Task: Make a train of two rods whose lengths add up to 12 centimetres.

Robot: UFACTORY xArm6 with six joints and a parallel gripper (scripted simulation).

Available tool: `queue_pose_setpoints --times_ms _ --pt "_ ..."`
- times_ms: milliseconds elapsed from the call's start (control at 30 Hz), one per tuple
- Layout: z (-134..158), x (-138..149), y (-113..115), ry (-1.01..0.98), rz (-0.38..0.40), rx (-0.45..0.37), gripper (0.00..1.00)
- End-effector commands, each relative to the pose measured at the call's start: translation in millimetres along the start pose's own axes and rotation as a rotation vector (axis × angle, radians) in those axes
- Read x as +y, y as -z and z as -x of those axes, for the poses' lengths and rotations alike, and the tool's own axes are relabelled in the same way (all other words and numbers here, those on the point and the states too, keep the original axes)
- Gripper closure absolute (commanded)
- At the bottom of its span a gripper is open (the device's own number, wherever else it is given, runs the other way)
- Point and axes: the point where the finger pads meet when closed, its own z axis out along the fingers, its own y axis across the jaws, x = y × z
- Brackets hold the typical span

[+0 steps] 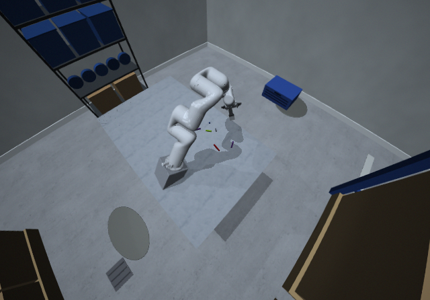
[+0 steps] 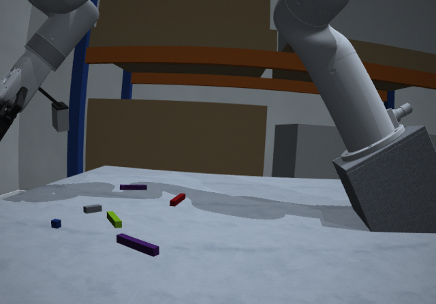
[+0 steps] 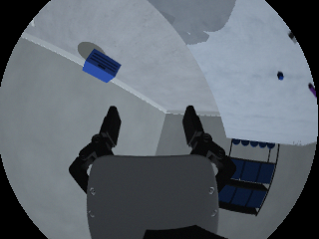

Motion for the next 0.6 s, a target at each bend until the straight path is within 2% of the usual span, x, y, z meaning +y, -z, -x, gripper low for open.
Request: queue_pose_setpoints --times_ms 0,33,67,200,233,333,367,433,467,567 --pt "-4.5 38.8 -8.7 -0.050 0.045 0.113 0.00" --pt "-4.5 38.8 -8.7 -0.050 0.045 0.113 0.00" --pt "-7.3 58.6 -9.4 -0.065 0.071 0.161 0.00" --pt "-7.7 61.5 -9.4 -0.067 0.075 0.168 0.00" --pt "-10.7 83.1 -8.4 -0.081 0.103 0.221 0.00" --pt "-10.7 83.1 -8.4 -0.081 0.103 0.221 0.00" --pt "-13.4 103.4 -6.2 -0.090 0.129 0.271 0.00" --pt "-13.4 103.4 -6.2 -0.090 0.129 0.271 0.00" --pt "-15.8 122.1 -3.1 -0.097 0.154 0.317 0.00" --pt "-18.0 138.8 0.7 -0.101 0.175 0.360 0.00"
